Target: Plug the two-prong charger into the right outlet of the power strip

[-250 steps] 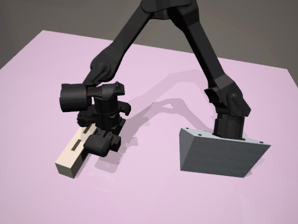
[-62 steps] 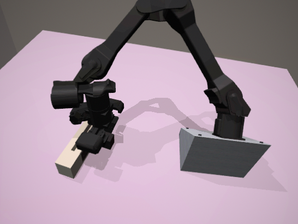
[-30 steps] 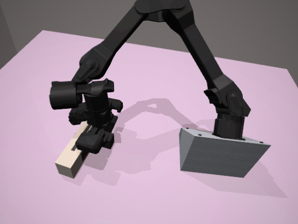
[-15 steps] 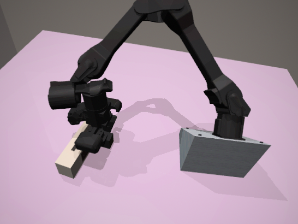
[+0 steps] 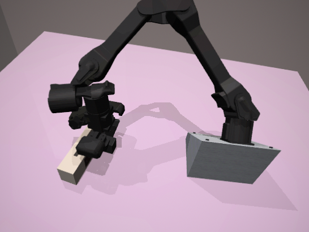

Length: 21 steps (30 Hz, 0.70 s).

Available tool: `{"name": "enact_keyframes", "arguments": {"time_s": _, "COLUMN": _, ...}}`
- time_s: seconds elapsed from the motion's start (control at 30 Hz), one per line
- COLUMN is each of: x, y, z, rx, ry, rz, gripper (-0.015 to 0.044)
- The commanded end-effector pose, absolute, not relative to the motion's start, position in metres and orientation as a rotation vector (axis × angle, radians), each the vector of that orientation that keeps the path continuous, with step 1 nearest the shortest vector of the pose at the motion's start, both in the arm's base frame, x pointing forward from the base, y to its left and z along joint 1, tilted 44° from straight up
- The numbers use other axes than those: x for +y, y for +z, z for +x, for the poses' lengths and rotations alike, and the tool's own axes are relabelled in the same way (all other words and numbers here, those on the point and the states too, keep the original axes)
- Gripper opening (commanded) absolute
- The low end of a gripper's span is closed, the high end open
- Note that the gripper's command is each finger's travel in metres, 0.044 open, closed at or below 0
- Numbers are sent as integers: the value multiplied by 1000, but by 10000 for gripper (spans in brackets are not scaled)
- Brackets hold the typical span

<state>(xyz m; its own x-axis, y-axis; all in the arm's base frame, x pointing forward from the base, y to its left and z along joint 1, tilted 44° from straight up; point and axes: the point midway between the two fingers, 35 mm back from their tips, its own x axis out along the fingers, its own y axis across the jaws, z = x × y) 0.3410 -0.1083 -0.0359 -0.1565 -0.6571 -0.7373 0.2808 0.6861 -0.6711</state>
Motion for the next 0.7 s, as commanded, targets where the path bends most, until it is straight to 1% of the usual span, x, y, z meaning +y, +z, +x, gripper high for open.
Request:
{"name": "enact_keyframes", "arguments": {"time_s": 0.0, "x": -113, "y": -33, "z": 355, "rx": 1473, "ry": -858, "rz": -304, "gripper": 0}}
{"name": "enact_keyframes", "arguments": {"time_s": 0.67, "x": -112, "y": -32, "z": 353, "rx": 1473, "ry": -858, "rz": -304, "gripper": 0}}
